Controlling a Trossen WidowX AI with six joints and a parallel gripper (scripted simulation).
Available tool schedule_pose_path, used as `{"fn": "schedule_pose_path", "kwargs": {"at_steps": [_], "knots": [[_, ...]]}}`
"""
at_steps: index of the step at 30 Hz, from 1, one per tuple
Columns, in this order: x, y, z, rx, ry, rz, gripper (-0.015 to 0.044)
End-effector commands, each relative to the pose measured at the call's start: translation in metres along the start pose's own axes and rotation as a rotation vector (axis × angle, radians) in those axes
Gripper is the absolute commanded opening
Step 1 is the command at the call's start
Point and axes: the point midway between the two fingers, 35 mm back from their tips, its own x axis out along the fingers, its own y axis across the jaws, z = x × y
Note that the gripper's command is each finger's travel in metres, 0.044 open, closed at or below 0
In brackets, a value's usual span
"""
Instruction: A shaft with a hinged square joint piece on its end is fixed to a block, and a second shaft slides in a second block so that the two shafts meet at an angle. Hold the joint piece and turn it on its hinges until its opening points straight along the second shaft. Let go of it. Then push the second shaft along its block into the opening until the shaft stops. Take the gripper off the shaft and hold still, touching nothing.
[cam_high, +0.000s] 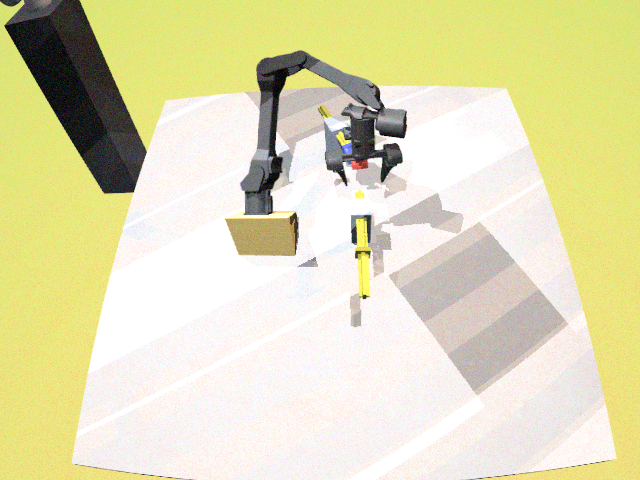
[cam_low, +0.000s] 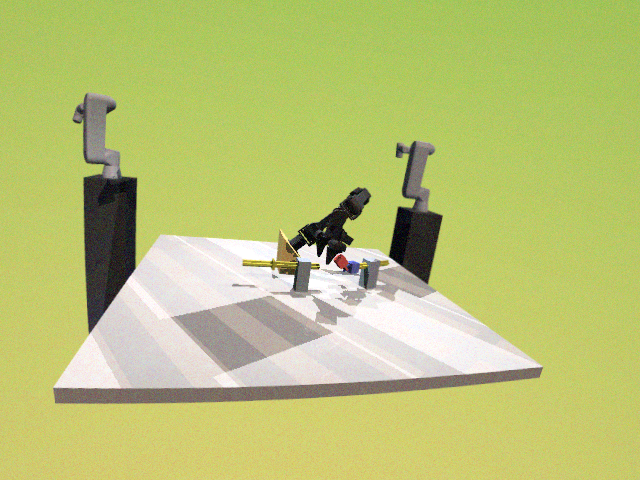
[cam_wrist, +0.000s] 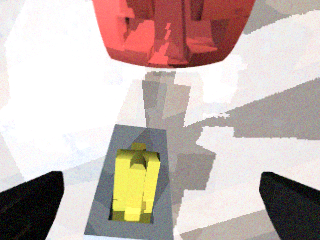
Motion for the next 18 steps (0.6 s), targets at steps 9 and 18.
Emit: {"fn": "schedule_pose_path", "kwargs": {"at_steps": [9,18], "knots": [[-0.01,0.0,0.06,0.001,-0.007,-0.007,0.044],[-0.009,0.001,0.069,0.001,-0.008,-0.007,0.044]]}}
